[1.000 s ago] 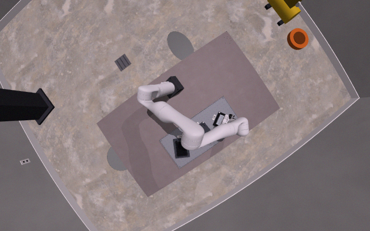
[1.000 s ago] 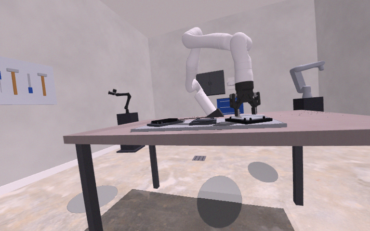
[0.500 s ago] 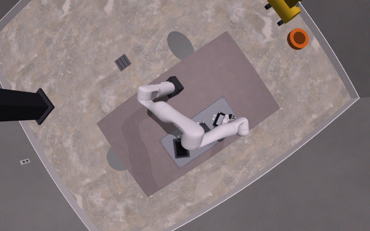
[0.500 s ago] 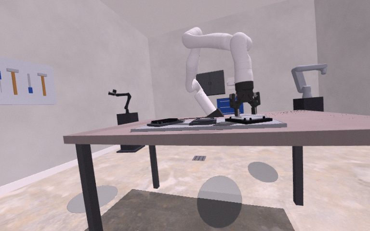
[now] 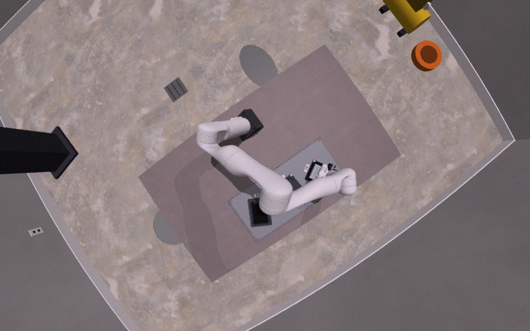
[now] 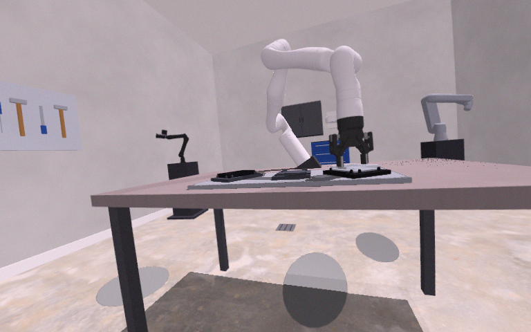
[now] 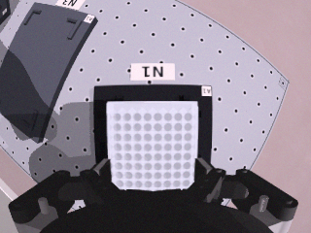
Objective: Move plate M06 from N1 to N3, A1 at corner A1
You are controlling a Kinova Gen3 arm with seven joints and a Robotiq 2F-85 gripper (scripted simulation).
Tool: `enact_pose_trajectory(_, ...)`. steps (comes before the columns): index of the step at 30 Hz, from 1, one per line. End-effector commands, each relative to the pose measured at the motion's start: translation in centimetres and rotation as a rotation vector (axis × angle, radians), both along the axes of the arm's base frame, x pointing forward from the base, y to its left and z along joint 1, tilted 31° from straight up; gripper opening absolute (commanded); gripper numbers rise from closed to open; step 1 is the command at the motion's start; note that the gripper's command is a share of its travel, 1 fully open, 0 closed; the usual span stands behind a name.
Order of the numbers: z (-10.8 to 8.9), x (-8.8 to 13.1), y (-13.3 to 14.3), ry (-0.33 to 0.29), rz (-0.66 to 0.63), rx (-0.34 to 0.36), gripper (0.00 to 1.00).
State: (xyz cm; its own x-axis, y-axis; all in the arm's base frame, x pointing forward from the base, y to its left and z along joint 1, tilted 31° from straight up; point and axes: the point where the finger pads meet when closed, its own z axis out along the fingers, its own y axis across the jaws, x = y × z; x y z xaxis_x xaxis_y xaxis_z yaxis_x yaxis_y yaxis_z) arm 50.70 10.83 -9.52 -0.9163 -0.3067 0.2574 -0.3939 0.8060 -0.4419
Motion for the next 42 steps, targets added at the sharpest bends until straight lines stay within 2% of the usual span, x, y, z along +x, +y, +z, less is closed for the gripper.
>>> enact_pose_trajectory(1, 0.55, 0.00, 0.32, 0.000, -0.001, 0.000, 0.00)
enact_pose_trajectory(42, 0.65, 0.09, 0.38, -0.002, 0.000, 0.000, 0.00)
